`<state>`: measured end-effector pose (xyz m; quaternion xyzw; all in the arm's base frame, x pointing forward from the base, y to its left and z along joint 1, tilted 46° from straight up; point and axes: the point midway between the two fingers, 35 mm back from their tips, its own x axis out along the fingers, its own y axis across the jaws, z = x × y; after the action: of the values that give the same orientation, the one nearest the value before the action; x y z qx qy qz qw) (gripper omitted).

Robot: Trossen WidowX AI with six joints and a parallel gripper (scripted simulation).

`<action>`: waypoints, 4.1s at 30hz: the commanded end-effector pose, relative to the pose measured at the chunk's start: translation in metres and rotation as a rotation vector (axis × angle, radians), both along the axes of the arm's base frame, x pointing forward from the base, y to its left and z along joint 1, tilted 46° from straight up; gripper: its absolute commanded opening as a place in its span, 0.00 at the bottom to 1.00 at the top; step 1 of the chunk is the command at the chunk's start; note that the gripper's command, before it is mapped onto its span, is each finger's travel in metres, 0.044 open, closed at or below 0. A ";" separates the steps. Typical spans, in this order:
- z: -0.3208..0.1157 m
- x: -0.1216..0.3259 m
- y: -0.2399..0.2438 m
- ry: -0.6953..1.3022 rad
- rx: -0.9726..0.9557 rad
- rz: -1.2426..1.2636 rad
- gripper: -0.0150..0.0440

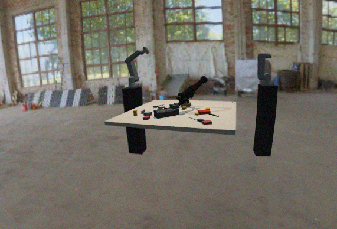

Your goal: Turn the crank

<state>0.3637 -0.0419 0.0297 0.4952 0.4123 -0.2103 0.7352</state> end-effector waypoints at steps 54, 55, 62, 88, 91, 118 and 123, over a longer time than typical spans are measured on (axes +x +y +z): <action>-0.012 -0.005 0.002 0.025 -0.001 -0.003 0.25; -0.012 -0.005 0.002 0.025 -0.001 -0.003 0.25; -0.012 -0.005 0.002 0.025 -0.001 -0.003 0.25; -0.016 -0.006 0.004 0.025 0.000 -0.003 0.25; -0.017 -0.006 0.005 0.025 0.000 -0.003 0.25; -0.033 -0.001 0.024 0.025 0.001 -0.003 0.25; -0.036 0.003 0.032 0.024 0.002 -0.003 0.25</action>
<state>0.3629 -0.0171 -0.0027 0.4938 0.4181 -0.2189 0.7304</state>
